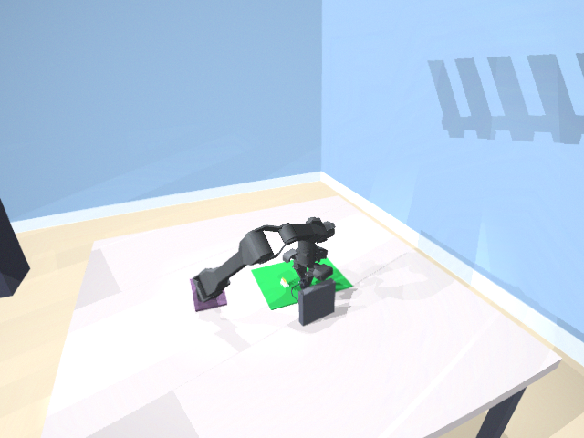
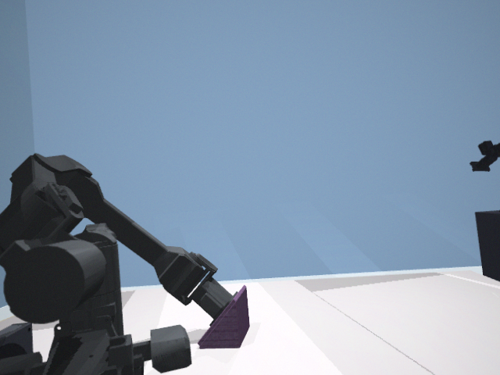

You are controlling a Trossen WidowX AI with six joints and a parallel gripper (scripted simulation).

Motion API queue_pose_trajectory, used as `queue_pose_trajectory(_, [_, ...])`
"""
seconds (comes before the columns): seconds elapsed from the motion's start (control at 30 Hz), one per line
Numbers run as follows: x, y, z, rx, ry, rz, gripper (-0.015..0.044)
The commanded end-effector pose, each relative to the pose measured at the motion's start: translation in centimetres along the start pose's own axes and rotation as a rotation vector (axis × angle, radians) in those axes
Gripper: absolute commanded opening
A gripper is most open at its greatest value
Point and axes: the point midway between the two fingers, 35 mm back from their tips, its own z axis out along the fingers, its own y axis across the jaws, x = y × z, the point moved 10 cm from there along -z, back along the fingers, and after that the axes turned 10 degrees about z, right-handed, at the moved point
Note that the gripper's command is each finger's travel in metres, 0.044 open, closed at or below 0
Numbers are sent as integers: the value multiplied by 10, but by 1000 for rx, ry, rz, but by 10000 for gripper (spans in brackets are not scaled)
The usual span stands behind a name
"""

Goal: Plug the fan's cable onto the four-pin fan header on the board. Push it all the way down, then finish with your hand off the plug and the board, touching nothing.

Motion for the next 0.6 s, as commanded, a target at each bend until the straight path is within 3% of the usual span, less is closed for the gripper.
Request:
queue_pose_trajectory(0.0, [-1, 0, -11, 0, 0, 0, 0])
queue_pose_trajectory(0.13, [-1, 1, -50, 4, 3, -5, 0])
queue_pose_trajectory(0.33, [0, 2, -49, 3, 3, -28, 0])
queue_pose_trajectory(0.57, [9, 15, -49, 1, 2, -265, 0])
